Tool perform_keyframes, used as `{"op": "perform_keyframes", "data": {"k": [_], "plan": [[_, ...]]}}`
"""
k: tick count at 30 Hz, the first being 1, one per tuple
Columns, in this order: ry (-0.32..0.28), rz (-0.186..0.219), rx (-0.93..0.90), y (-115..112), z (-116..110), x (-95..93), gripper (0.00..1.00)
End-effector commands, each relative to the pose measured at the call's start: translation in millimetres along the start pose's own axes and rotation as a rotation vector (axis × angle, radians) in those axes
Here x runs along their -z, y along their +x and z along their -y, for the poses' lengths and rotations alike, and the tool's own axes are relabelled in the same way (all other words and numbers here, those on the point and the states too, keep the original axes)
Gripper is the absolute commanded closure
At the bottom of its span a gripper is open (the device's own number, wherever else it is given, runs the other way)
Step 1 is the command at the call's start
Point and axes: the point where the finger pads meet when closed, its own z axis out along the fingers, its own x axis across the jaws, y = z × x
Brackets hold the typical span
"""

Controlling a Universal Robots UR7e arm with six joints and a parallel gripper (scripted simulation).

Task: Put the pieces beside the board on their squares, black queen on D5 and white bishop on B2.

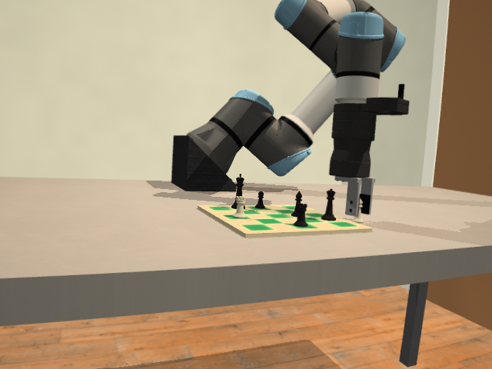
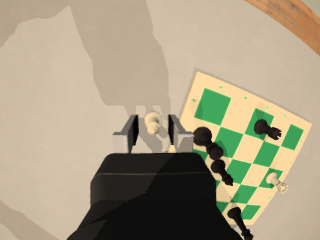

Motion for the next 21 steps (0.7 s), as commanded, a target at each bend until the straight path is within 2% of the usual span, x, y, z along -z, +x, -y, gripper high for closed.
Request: {"op": "perform_keyframes", "data": {"k": [1, 14, 15, 21], "plan": [[0.001, -0.001, 0.000, 0.2, 0.3, 0.4, 0.27], [0.001, -0.001, 0.000, 0.2, 0.3, 0.4, 0.27], [0.001, -0.001, 0.000, 0.2, 0.3, 0.4, 1.00], [0.001, -0.001, 0.000, 0.2, 0.3, 0.4, 1.00]]}}
